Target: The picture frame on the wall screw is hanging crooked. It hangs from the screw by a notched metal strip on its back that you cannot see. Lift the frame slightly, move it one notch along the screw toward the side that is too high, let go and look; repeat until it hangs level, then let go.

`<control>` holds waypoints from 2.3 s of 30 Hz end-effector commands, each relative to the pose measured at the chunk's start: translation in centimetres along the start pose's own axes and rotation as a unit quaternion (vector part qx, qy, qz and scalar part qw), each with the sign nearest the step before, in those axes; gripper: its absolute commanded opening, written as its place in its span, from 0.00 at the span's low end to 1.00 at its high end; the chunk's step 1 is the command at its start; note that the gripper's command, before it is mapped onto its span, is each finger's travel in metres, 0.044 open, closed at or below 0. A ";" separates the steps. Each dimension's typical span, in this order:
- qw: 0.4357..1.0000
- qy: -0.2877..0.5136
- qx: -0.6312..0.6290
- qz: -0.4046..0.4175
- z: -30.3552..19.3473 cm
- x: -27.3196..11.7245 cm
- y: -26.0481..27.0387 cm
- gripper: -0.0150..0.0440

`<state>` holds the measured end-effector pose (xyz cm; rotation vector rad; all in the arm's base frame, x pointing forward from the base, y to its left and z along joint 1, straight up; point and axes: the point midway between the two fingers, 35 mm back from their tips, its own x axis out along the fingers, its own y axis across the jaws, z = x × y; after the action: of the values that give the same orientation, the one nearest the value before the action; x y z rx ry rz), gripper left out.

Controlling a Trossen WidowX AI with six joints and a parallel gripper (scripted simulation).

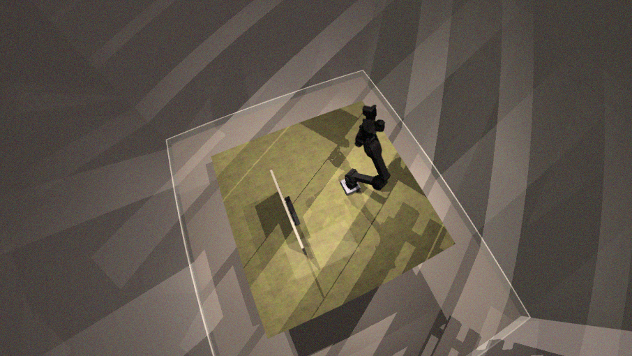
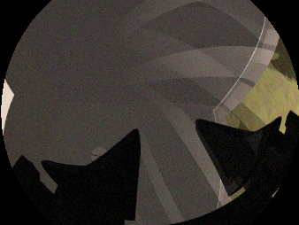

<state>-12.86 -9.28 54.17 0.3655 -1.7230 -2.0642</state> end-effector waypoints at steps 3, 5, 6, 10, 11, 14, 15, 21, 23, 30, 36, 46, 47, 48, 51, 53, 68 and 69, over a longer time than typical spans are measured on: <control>0.995 0.102 -0.002 0.019 -5.1 -0.5 -0.9 0.69; 0.988 0.152 -0.001 0.029 -7.3 -1.3 -1.4 0.69; 0.983 0.179 0.000 0.035 -8.4 -1.8 -1.7 0.69; 0.956 0.287 0.002 0.058 -12.8 -4.5 -3.1 0.69; 0.947 0.313 0.003 0.064 -13.8 -5.4 -3.5 0.69; 0.917 0.391 0.005 0.081 -16.4 -8.3 -4.8 0.69; 0.905 0.416 0.006 0.087 -17.1 -9.4 -5.2 0.69; 0.820 0.560 0.009 0.120 -20.2 -16.5 -8.5 0.69; 0.786 0.604 0.010 0.130 -20.7 -19.0 -9.8 0.69; 0.648 0.743 0.014 0.165 -20.0 -27.7 -15.1 0.69; 0.510 0.838 0.015 0.192 -16.8 -33.9 -20.4 0.69; 0.344 0.914 0.016 0.216 -11.6 -38.4 -27.0 0.69; 0.344 0.914 0.016 0.216 -11.6 -38.4 -27.0 0.69; 0.344 0.914 0.016 0.216 -11.6 -38.4 -27.0 0.69; 0.344 0.914 0.016 0.216 -11.6 -38.4 -27.0 0.69; 0.344 0.914 0.016 0.216 -11.6 -38.4 -27.0 0.69; 0.344 0.914 0.016 0.216 -11.6 -38.4 -27.0 0.69; 0.344 0.914 0.016 0.216 -11.6 -38.4 -27.0 0.69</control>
<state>21.98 2.81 22.85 1.2680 -0.1298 -0.1753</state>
